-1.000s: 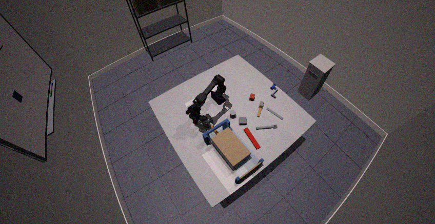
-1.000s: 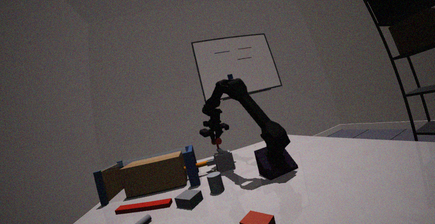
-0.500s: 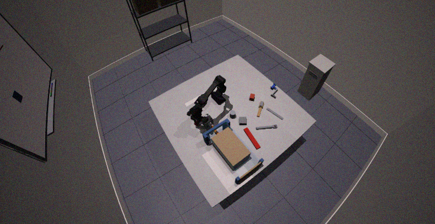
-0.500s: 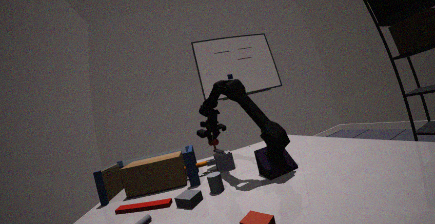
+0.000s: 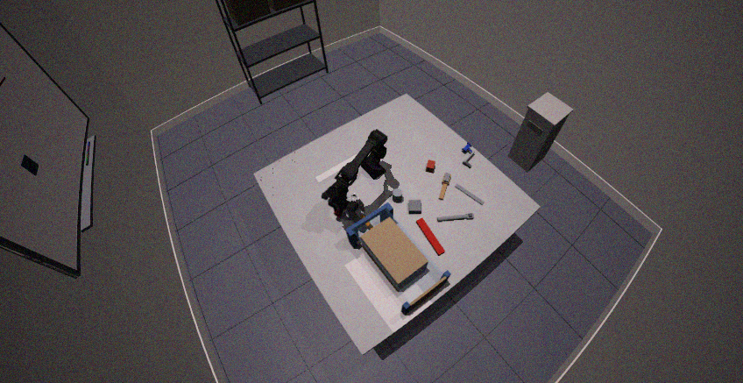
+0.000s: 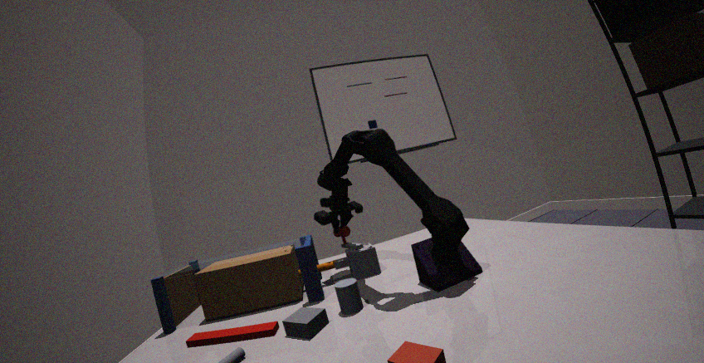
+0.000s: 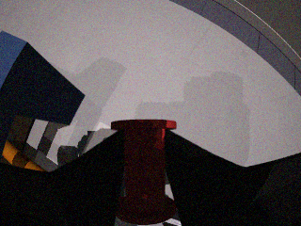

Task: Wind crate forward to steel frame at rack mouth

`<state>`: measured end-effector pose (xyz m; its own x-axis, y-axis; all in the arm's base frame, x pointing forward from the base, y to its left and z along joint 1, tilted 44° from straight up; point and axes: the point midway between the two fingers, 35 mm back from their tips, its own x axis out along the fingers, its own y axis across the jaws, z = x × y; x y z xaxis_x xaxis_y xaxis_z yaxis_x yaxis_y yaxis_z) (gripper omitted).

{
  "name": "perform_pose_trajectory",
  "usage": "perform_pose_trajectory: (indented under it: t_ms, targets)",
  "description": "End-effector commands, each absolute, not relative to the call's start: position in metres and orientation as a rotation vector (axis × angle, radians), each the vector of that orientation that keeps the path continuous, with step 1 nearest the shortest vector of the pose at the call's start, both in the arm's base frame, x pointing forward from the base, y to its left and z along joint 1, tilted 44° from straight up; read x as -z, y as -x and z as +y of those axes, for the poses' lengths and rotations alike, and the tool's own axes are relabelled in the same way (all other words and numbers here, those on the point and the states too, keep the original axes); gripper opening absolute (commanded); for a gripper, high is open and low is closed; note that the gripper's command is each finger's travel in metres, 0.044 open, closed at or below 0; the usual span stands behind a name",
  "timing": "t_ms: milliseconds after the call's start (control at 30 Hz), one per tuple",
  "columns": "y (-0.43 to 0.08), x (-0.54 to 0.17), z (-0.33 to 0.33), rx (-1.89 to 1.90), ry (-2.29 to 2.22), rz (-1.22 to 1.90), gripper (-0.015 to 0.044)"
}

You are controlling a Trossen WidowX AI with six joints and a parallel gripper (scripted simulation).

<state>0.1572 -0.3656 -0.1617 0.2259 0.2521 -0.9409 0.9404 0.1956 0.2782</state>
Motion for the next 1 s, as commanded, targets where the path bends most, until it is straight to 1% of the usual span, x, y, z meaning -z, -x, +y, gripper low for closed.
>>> perform_pose_trajectory:
  t_ms: [0,967]
  targets:
    - [-0.186,0.159,-0.347,0.651,-1.330,1.278,0.0000]
    - [-0.196,0.154,-0.342,0.650,-1.330,1.277,0.0000]
